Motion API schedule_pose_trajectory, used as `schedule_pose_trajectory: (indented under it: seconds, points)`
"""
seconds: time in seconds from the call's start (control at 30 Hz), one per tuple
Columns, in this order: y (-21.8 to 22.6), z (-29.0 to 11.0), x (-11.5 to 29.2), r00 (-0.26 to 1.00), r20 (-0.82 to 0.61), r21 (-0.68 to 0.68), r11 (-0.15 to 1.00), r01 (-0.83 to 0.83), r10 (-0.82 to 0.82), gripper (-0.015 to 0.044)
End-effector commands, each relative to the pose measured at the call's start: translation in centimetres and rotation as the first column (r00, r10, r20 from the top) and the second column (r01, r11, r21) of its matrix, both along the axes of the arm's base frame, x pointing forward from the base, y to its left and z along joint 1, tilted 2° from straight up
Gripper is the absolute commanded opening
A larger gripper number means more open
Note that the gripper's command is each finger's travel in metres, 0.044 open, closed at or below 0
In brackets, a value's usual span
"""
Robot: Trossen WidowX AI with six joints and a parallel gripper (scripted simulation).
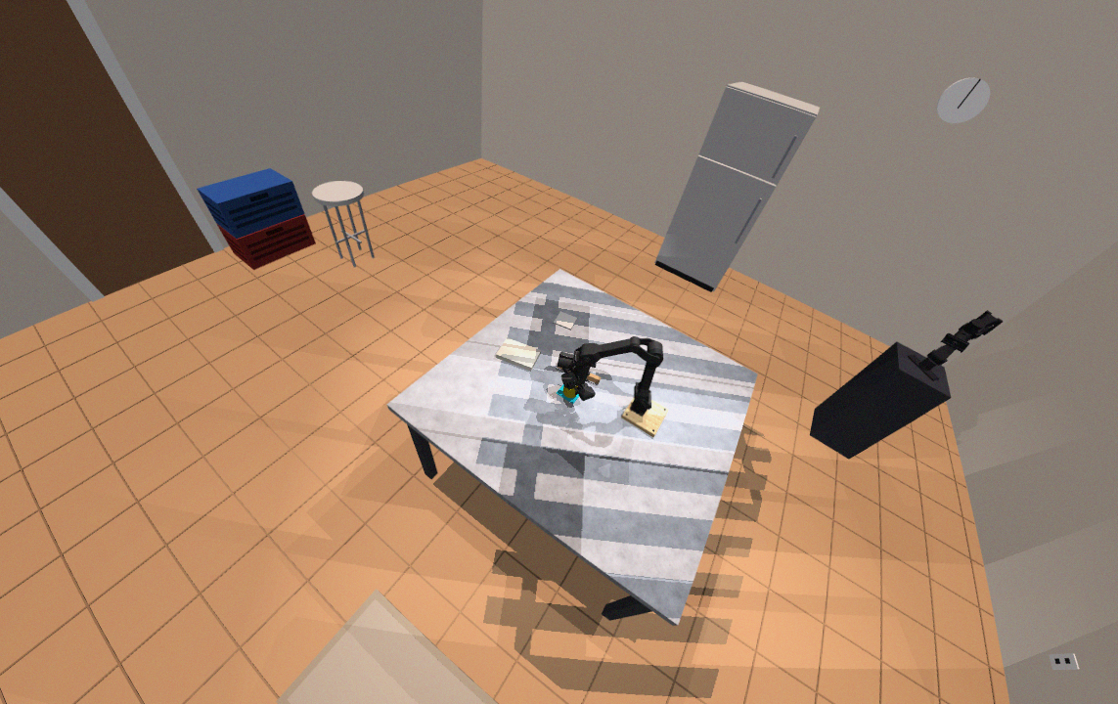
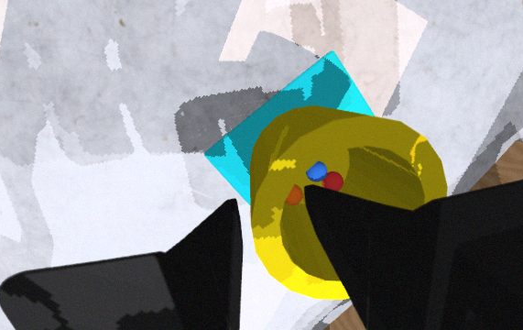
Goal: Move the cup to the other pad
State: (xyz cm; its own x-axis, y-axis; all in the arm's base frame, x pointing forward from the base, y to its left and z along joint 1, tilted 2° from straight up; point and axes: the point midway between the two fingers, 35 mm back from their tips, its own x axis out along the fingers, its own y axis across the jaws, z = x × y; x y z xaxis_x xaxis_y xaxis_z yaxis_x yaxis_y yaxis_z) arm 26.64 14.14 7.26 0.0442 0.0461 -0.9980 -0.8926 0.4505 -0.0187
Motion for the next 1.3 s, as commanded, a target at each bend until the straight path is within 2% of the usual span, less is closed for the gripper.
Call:
schedule_pose_trajectory:
  seconds: [0.0, 1.17, 1.27]
  points:
    - [0.0, 0.4, 0.0, 1.0, 0.001, 0.0, 1.0, 0.001, -0.001, 0.0147]
    - [0.0, 4.8, -0.2, 1.0, -0.001, -0.006, 1.0, 0.005, -0.005, 0.0147]
    - [0.0, 4.3, -0.2, 1.0, -0.004, -0.002, 1.0, 0.0, 0.0, 0.0225]
